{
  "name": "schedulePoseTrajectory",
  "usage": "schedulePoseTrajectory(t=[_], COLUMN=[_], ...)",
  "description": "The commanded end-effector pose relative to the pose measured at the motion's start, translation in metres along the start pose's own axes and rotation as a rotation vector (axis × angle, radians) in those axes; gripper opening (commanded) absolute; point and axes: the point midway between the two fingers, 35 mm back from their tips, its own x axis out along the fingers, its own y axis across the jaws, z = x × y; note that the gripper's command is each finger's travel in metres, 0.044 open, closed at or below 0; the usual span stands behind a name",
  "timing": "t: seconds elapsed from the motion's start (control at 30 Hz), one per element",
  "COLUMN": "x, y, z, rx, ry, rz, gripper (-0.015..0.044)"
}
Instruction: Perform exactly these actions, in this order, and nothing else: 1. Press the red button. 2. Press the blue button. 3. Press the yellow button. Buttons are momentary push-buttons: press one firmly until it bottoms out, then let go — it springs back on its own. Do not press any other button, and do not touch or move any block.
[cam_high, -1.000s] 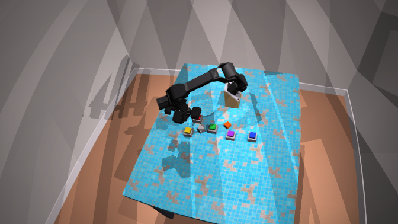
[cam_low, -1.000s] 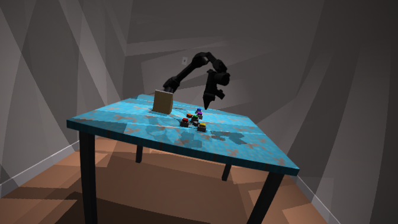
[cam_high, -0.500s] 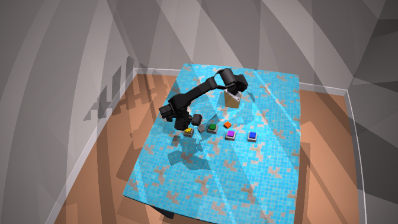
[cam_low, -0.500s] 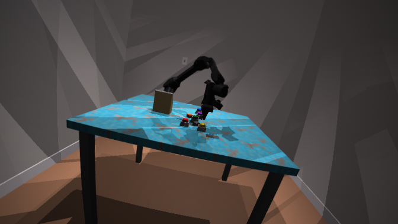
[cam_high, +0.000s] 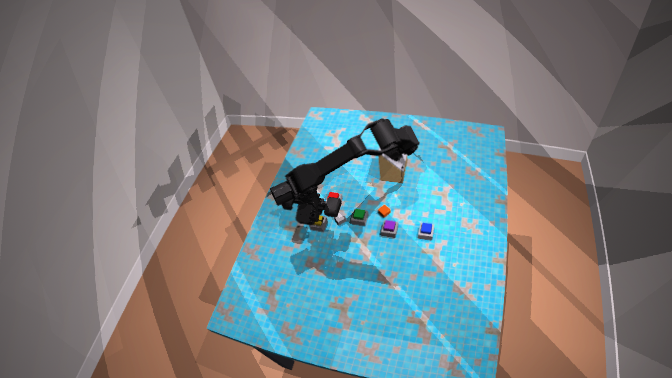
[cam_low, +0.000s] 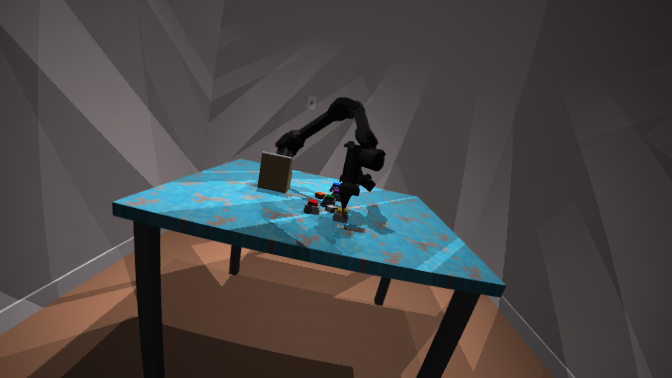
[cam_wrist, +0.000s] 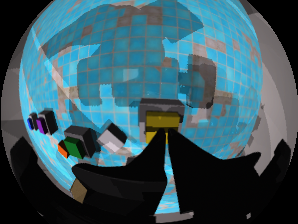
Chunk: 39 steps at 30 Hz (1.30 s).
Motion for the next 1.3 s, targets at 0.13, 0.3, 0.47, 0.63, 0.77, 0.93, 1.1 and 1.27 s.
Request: schedulePoseTrajectory(t=[0.13, 0.3, 0.47, 0.63, 0.77, 0.93, 1.1, 1.27], x=[0.016, 0.016, 0.016, 0.016, 0.016, -0.003, -0.019, -0.035], y=[0.002, 0.002, 0.002, 0.002, 0.002, 0.001, 0.001, 0.037], z=[-0.003, -0.003, -0.003, -0.003, -0.003, -0.002, -0.003, 0.018], rx=[0.010, 0.010, 0.010, 0.010, 0.010, 0.006, 0.010, 0.016], ry=[0.007, 0.007, 0.007, 0.007, 0.007, 0.004, 0.007, 0.008], rz=[0.013, 0.013, 0.013, 0.013, 0.013, 0.008, 0.012, -0.008], gripper=[0.0020, 0.0020, 0.0020, 0.0020, 0.0020, 0.0020, 0.0020, 0.0125])
